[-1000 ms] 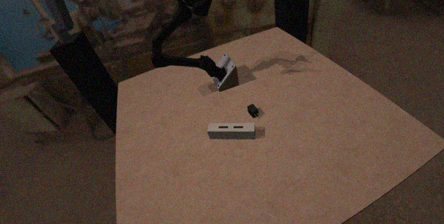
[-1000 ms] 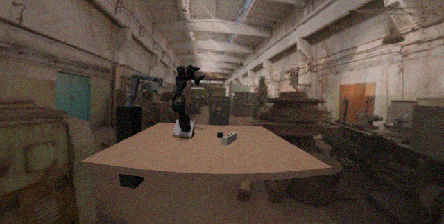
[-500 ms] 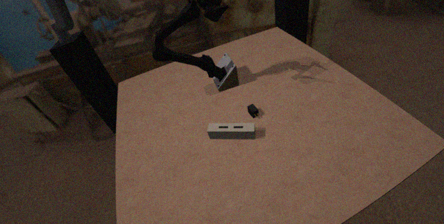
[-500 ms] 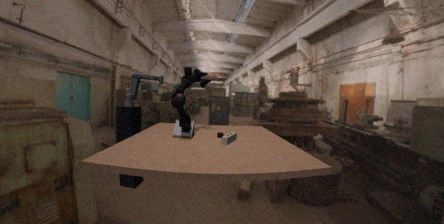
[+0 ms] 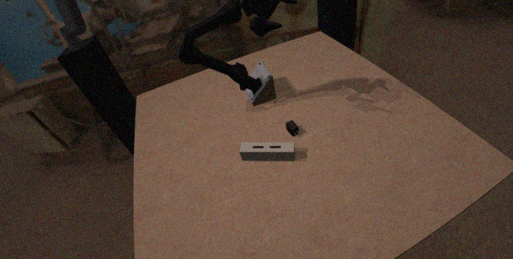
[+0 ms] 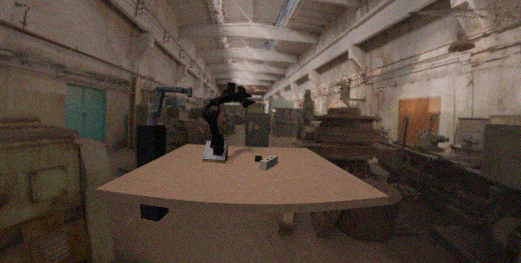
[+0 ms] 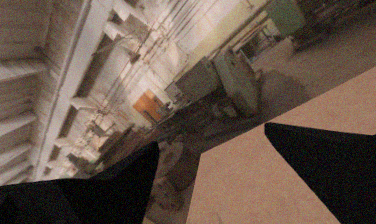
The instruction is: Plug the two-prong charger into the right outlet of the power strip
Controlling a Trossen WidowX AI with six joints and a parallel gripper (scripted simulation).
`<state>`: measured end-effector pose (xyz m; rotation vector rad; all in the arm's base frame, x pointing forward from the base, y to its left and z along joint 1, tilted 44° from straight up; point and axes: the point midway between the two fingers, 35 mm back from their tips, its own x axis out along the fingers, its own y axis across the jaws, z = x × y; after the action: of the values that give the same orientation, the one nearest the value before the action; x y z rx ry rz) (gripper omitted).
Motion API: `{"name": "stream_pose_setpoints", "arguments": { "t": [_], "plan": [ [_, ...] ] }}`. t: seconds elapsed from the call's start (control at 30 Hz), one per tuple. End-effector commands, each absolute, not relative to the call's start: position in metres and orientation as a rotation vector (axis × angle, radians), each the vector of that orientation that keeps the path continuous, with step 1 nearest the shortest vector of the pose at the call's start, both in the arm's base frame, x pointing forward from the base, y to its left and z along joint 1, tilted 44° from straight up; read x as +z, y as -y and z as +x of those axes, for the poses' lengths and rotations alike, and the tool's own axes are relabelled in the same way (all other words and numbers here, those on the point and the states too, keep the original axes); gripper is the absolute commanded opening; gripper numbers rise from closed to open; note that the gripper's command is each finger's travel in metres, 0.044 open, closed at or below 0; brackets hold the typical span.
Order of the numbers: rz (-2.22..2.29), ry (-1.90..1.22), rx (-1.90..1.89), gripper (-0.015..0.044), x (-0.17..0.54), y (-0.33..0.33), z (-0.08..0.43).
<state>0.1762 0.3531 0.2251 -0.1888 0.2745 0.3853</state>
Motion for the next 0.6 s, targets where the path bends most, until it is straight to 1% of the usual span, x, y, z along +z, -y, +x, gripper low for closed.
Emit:
{"name": "stream_pose_setpoints", "arguments": {
  "t": [0.0,0.57],
  "plan": [
    [-0.213,-0.308,0.356,0.044,0.216,-0.351,0.19],
    [-0.439,-0.551,0.165,0.044,0.14,-0.311,0.252]
  ]
}}
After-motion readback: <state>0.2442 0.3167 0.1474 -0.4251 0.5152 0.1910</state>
